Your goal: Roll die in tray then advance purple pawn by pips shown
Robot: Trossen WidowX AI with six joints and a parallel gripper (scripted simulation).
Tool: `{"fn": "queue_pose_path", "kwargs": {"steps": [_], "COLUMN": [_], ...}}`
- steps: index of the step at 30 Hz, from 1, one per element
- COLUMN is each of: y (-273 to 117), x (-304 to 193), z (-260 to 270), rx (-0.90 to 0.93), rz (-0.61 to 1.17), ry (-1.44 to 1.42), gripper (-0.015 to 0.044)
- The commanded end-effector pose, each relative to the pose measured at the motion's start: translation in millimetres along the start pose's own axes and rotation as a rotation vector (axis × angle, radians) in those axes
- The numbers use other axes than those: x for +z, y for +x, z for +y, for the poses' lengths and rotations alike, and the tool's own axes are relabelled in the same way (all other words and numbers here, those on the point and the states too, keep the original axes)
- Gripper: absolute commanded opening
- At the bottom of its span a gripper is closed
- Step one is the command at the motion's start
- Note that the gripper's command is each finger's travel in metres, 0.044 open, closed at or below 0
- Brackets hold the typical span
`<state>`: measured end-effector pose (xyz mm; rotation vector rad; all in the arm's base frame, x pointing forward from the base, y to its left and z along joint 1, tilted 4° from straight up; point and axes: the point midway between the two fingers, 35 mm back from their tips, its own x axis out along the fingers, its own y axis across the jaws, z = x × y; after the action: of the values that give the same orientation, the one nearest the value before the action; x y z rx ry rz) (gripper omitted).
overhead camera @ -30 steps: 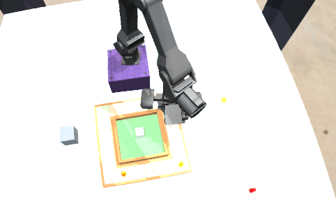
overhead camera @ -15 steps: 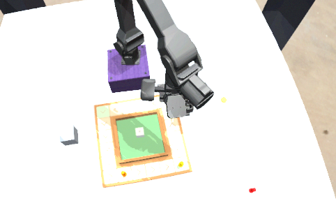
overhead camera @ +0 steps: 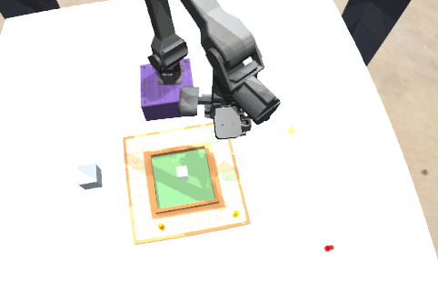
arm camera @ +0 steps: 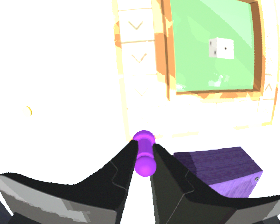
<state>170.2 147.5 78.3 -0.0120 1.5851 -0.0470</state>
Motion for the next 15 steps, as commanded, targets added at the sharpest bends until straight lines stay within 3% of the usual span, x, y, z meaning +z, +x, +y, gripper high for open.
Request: {"fn": "queue_pose_path", "kwargs": {"steps": [1, 15], "y": [12, 63], "x": [-6, -34], "z": [-1, -10], "rx": [0.001, 0.0], "rz": [0.003, 0.006], "ry": [0.005, 0.005], "gripper": [0.0, 0.0]}}
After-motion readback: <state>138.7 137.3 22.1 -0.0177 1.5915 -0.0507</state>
